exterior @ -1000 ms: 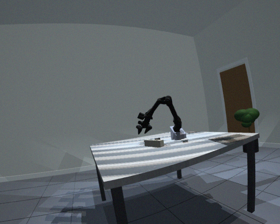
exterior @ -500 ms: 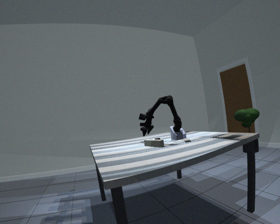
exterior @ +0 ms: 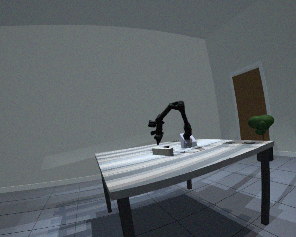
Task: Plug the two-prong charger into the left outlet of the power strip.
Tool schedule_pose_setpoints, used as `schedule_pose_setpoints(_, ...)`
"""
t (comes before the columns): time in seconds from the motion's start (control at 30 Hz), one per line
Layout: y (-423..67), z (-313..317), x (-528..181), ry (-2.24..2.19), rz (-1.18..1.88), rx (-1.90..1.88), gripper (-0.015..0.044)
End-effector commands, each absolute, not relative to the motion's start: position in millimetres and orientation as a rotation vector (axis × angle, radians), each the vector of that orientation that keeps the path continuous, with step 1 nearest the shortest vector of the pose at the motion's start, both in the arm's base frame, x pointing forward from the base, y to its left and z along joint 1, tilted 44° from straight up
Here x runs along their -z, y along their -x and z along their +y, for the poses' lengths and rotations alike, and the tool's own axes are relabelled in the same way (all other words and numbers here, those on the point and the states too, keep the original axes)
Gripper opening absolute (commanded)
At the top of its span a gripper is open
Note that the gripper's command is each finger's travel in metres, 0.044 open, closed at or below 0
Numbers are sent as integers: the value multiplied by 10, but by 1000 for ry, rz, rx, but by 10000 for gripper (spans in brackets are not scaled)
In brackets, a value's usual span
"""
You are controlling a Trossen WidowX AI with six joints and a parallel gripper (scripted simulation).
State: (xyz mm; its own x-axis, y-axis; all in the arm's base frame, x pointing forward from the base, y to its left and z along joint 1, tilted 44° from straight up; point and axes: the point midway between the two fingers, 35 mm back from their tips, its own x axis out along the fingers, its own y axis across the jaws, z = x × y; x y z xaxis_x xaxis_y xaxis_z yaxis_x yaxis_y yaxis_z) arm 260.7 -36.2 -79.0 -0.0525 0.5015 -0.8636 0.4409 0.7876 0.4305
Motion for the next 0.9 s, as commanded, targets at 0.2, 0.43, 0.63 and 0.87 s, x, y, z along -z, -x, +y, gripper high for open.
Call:
schedule_pose_setpoints(0.2, -2390, -175, 592, -663, 1718, -308, 440)
schedule_pose_setpoints(0.43, -2253, -58, 440, -609, 1722, -482, 440)
schedule_pose_setpoints(0.63, -2156, 31, 310, -571, 1711, -626, 440)
schedule_pose_setpoints(0.87, -2142, 55, 312, -567, 1709, -642, 440)
